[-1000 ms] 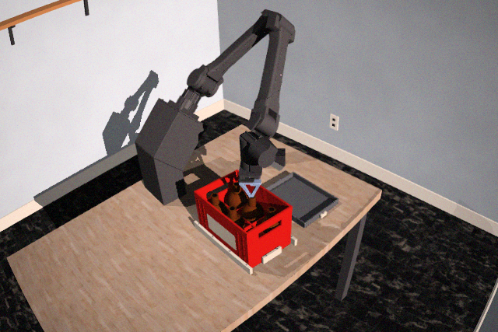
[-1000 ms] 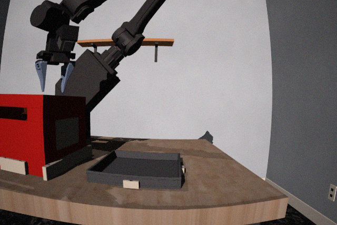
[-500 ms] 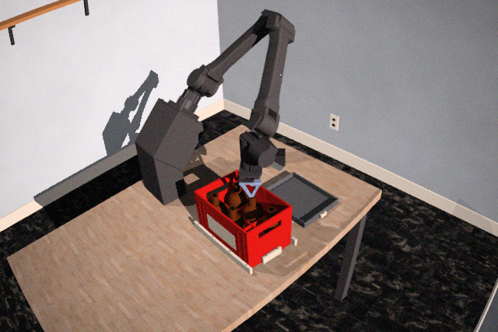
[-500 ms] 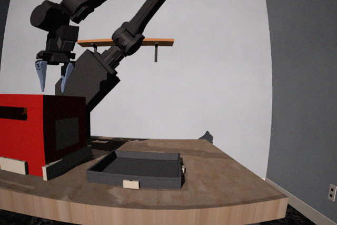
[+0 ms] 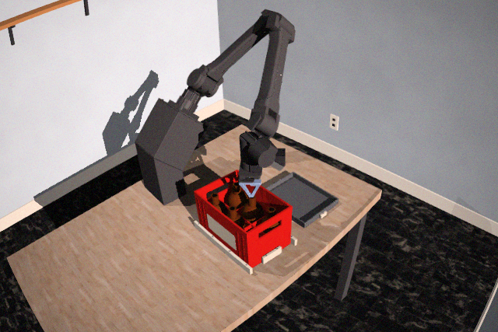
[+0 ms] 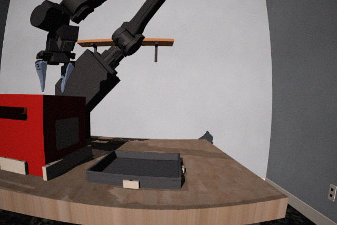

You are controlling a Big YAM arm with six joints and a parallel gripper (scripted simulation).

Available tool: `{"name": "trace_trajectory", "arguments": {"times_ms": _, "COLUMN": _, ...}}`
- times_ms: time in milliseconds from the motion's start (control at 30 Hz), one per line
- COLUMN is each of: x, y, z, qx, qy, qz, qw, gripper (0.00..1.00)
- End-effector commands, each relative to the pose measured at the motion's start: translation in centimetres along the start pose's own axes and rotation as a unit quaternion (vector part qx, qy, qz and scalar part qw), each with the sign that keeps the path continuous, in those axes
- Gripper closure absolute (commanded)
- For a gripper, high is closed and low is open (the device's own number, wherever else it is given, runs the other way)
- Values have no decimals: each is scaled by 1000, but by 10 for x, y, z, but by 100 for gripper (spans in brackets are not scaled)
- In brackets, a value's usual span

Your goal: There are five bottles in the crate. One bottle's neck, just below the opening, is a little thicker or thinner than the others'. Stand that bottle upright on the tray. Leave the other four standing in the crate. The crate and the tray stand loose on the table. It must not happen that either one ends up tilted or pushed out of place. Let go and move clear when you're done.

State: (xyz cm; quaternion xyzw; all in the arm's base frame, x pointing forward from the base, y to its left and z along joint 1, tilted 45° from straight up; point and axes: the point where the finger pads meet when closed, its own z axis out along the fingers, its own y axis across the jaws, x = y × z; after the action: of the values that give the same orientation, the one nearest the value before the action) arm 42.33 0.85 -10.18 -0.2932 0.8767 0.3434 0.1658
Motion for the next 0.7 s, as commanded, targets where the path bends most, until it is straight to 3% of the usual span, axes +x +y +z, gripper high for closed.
{"name": "trace_trajectory", "arguments": {"times_ms": 0, "x": 10, "y": -8, "z": 1, "qx": 2, "qy": -5, "qz": 6, "qw": 1000, "gripper": 39}}
{"name": "trace_trajectory", "arguments": {"times_ms": 667, "x": 9, "y": -11, "z": 0, "qx": 4, "qy": -6, "qz": 3, "qw": 1000, "gripper": 39}}
